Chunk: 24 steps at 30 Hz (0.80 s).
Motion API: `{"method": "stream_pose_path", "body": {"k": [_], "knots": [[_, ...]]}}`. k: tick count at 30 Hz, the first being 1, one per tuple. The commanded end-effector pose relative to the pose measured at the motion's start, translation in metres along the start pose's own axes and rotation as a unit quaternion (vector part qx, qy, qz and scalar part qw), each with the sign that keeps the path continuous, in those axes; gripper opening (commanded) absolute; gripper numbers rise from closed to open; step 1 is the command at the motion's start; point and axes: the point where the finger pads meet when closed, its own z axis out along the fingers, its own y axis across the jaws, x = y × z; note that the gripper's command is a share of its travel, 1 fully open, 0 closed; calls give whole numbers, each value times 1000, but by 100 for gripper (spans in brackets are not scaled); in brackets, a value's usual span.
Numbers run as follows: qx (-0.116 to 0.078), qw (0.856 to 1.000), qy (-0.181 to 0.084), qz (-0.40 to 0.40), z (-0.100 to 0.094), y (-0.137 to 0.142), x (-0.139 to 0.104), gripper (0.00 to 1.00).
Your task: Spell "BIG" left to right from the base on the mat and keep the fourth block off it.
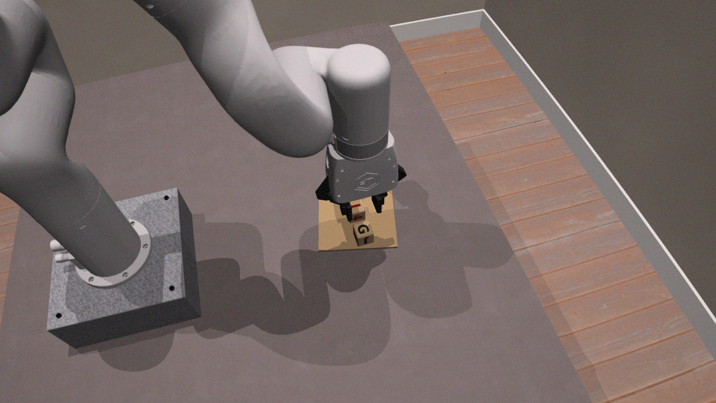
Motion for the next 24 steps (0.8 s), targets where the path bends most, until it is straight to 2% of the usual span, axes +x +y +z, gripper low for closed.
{"method": "stream_pose_path", "body": {"k": [1, 3, 4, 24], "knots": [[-2, 1000, 0, 0, -7, 2, 0, 47], [-2, 1000, 0, 0, -7, 2, 0, 47], [-2, 1000, 0, 0, -7, 2, 0, 100], [-2, 1000, 0, 0, -7, 2, 0, 100]]}}
